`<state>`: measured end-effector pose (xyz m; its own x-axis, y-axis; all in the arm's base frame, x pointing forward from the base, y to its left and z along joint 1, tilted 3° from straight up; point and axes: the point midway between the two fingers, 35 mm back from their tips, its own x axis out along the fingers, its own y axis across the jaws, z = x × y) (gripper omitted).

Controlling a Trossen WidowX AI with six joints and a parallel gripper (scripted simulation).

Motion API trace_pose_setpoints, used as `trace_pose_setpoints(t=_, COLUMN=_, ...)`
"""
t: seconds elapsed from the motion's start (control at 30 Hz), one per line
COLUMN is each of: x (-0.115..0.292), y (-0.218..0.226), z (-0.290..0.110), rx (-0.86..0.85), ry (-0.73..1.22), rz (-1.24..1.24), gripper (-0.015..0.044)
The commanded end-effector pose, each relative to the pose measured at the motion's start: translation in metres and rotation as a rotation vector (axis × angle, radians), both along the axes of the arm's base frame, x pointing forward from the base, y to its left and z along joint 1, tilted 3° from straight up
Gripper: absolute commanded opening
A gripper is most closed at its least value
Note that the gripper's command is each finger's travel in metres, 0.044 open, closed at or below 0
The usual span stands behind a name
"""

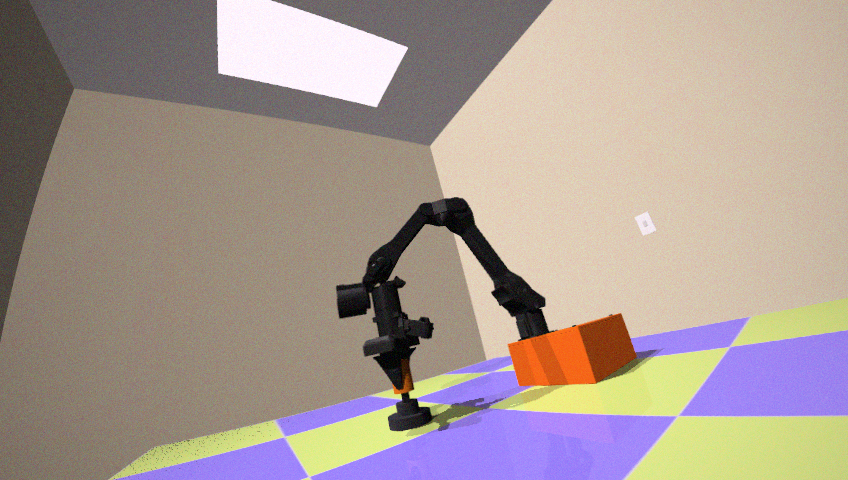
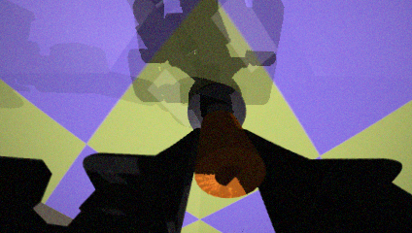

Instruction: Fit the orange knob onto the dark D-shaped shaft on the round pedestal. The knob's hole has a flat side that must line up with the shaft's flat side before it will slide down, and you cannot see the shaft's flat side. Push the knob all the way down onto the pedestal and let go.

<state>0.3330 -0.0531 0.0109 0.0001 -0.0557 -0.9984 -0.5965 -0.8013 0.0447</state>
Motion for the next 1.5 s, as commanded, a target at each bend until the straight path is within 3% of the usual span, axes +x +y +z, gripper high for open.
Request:
trace_pose_setpoints(t=0.0, x=0.0042, y=-0.0008, z=0.0023, rx=-0.004, ry=-0.007, rz=0.012, gripper=0.0)
trace_pose_setpoints(t=0.53, x=0.0038, y=-0.0008, z=0.0035, rx=-0.004, ry=-0.007, rz=0.021, gripper=0.0)
trace_pose_setpoints(t=0.77, x=0.0013, y=-0.0005, z=0.0035, rx=-0.005, ry=0.005, rz=0.221, gripper=0.0)
trace_pose_setpoints(t=1.47, x=-0.0025, y=0.0001, z=-0.0019, rx=-0.004, ry=0.006, rz=0.221, gripper=0.0)
